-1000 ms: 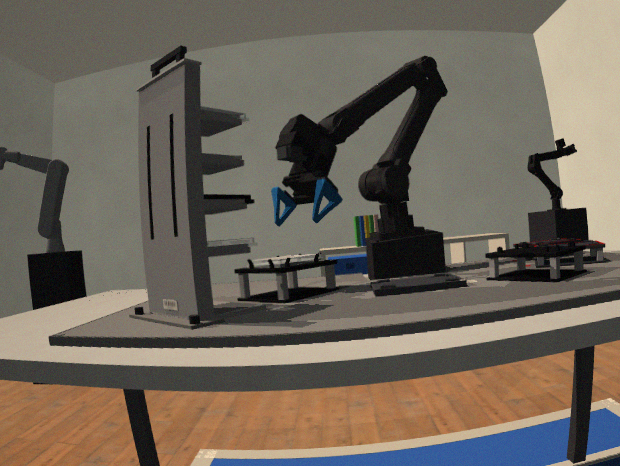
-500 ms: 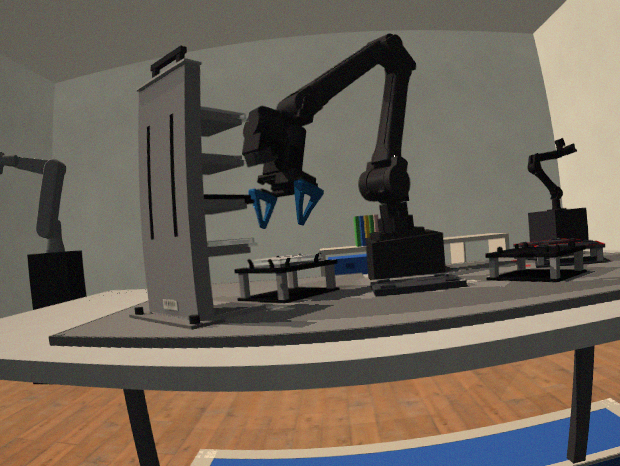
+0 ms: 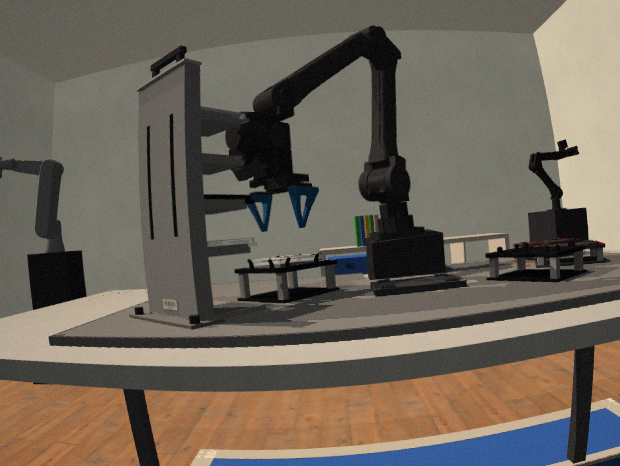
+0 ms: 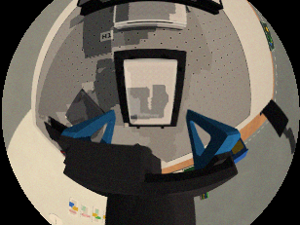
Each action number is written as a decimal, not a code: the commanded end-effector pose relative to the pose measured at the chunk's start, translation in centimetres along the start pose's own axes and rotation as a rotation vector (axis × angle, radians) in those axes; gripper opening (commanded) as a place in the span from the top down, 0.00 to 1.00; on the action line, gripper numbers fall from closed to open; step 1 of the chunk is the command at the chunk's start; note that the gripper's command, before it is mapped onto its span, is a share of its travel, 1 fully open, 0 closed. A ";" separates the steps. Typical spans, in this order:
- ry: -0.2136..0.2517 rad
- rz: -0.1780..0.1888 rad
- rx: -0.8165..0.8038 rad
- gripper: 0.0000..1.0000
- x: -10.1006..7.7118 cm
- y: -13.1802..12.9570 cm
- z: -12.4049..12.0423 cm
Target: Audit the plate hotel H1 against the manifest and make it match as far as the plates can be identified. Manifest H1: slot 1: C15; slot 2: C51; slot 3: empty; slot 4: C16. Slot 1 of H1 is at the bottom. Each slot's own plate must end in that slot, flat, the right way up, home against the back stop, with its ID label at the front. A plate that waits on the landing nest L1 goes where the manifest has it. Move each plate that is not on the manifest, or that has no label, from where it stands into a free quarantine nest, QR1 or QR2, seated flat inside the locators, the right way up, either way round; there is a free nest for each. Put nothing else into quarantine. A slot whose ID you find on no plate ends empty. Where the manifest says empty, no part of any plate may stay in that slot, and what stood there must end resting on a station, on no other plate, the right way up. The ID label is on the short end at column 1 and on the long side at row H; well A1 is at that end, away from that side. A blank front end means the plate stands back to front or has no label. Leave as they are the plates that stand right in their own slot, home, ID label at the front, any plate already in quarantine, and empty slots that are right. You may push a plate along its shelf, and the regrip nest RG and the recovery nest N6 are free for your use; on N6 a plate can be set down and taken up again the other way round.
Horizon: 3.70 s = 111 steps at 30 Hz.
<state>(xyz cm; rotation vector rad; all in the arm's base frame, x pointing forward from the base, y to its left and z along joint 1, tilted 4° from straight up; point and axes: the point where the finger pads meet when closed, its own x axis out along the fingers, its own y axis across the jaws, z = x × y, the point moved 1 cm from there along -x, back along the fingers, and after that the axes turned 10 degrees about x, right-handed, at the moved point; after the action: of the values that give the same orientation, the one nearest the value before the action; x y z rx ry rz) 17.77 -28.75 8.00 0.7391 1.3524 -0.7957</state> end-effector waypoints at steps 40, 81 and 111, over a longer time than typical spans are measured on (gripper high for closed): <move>-0.012 -0.002 0.011 0.00 4.7 -0.1 0.4; -0.033 -0.001 0.003 0.14 5.5 -0.1 1.2; -0.064 -0.002 0.008 0.14 1.6 0.0 2.3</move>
<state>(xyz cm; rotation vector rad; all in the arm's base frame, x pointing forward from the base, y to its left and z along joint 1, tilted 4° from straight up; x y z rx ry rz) 17.69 -28.63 3.82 0.7455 1.3611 -0.7938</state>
